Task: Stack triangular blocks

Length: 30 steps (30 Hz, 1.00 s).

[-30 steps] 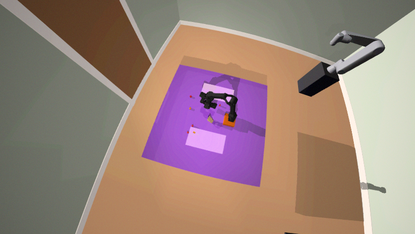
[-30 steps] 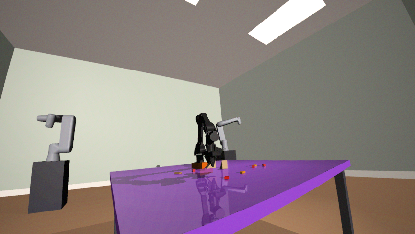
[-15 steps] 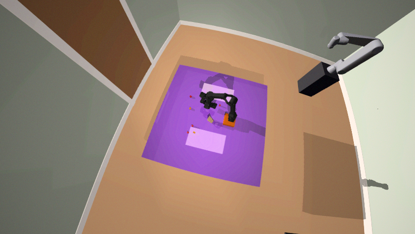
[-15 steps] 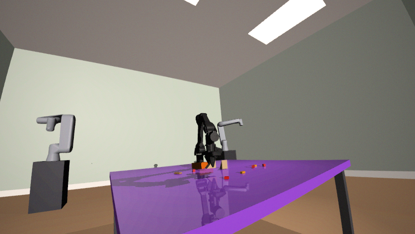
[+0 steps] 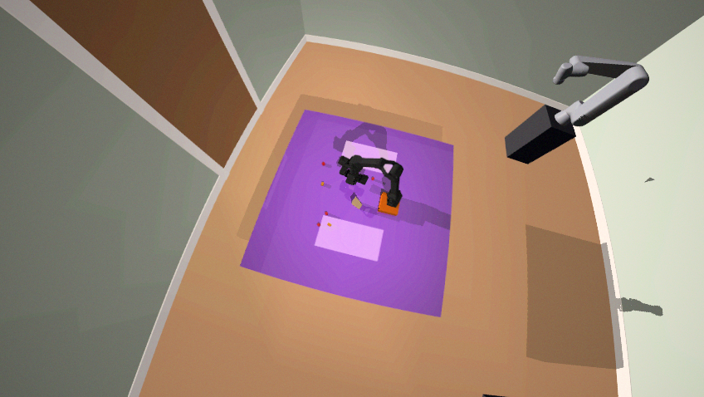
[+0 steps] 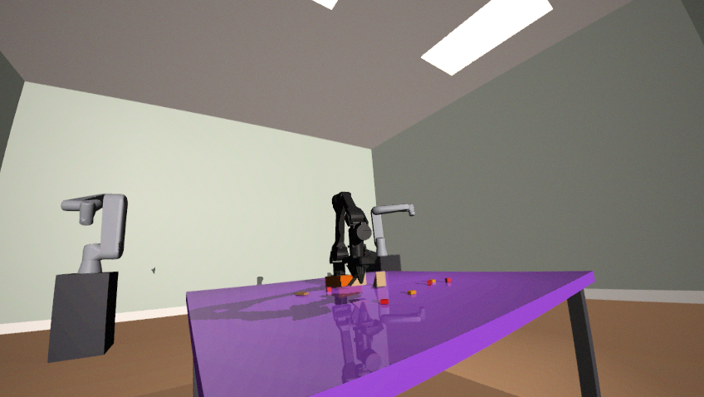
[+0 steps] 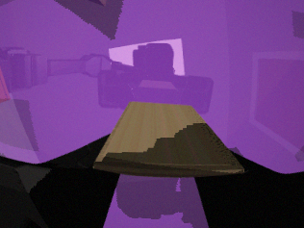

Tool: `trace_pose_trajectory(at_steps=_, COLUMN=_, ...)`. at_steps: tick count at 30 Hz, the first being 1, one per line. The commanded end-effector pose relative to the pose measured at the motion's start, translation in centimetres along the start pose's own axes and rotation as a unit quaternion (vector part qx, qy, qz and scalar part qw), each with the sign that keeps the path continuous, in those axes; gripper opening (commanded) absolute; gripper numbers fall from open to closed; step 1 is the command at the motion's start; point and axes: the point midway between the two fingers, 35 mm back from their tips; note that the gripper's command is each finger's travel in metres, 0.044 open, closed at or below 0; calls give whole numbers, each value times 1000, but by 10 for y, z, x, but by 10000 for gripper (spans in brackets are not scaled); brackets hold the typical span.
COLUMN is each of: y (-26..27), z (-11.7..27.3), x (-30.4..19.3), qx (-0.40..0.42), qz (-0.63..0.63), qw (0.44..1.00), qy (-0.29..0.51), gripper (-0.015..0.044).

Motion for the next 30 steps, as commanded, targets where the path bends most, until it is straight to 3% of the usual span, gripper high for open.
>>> trace_pose_trajectory(at_steps=1, y=0, z=0, x=0, qx=1, qz=-2, qw=1000, qy=0, gripper=0)
trace_pose_trajectory(at_steps=29, y=0, z=-27, x=0, qx=1, qz=0, qw=1000, qy=0, gripper=0)
trace_pose_trajectory(at_steps=30, y=0, z=-25, x=0, qx=1, qz=1, qw=1000, qy=0, gripper=26)
Point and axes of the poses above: the point midway between the two fingers, 35 mm back from their tips, its own z axis back along the fingers, its own y axis across the jaws, x = y × z, and after that the axes turned 4 degrees about -z, right-handed
